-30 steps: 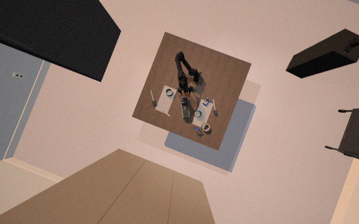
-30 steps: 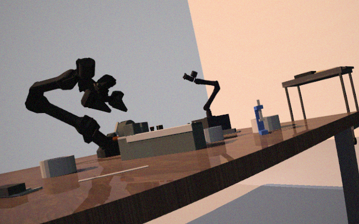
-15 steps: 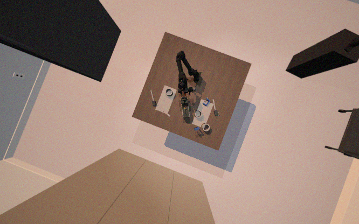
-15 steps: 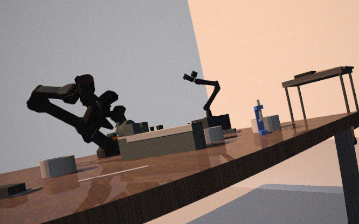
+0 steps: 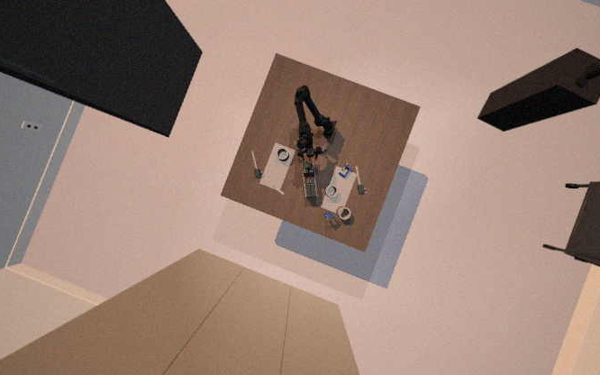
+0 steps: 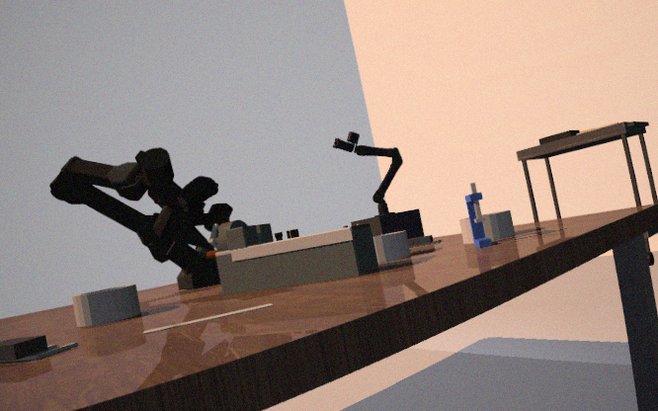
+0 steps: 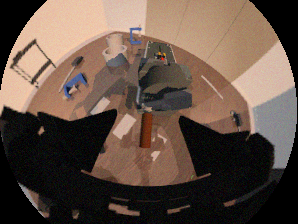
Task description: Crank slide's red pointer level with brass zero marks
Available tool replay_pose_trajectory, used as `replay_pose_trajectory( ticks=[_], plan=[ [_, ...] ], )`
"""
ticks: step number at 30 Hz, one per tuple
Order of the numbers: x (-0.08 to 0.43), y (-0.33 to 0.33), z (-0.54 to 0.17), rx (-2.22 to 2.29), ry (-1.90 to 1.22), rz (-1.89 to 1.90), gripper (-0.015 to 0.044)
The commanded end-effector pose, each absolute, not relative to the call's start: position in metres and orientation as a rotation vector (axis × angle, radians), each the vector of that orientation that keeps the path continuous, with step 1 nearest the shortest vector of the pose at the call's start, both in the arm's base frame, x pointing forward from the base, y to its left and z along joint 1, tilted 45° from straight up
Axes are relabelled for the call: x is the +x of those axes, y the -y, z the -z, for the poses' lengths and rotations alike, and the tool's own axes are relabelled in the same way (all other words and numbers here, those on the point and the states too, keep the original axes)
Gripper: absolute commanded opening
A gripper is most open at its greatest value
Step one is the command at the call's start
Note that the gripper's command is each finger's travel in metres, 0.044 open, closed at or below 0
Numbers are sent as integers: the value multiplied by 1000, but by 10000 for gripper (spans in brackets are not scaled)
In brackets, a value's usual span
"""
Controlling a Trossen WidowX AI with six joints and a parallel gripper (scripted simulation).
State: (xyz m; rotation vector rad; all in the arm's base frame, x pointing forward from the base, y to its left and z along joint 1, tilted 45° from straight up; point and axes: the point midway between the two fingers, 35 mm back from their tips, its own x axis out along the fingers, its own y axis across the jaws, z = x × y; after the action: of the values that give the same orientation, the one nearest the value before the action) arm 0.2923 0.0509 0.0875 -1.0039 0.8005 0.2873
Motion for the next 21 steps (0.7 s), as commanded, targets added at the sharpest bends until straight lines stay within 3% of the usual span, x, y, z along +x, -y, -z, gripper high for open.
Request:
replay_pose_trajectory(
  ticks=[1,21],
  plan=[
    [293,-48,-82,-1006,-801,-294,440],
    [296,-25,-60,-1009,-797,-292,440]
  ],
)
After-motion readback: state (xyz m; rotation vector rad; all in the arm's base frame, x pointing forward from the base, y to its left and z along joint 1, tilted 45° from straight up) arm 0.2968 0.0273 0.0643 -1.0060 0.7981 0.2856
